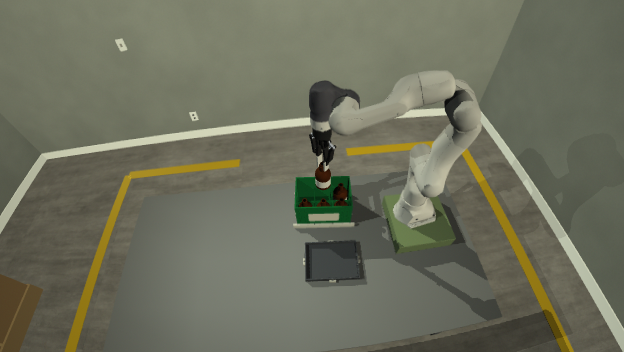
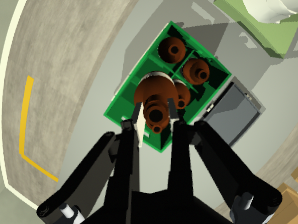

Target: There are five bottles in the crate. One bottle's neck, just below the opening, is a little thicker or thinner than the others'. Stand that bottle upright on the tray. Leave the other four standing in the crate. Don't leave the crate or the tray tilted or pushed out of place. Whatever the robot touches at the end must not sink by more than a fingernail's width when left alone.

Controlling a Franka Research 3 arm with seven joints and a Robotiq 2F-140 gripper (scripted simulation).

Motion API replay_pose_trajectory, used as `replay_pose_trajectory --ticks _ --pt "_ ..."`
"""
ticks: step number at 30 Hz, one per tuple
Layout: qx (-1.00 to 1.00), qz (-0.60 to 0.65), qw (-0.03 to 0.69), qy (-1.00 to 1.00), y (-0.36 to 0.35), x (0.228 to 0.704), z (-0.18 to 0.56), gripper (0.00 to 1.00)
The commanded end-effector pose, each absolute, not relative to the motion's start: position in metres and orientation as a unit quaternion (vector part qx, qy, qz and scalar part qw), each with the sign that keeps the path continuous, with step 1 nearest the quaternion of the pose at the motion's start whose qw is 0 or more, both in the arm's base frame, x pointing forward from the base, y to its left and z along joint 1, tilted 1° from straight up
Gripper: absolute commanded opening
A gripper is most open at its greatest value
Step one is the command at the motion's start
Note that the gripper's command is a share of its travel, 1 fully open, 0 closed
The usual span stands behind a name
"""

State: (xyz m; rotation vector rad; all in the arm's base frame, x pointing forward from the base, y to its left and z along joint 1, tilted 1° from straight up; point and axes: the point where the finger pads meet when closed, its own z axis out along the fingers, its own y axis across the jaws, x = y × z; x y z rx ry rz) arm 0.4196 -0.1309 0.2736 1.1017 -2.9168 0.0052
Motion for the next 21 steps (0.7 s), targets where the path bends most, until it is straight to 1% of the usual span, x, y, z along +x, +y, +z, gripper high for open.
replay_pose_trajectory --ticks 1,21 --pt "0.349 0.002 0.01 -0.937 -0.125 0.42 0.275 0.1" --pt "0.349 0.002 0.01 -0.937 -0.102 0.42 0.275 0.1"
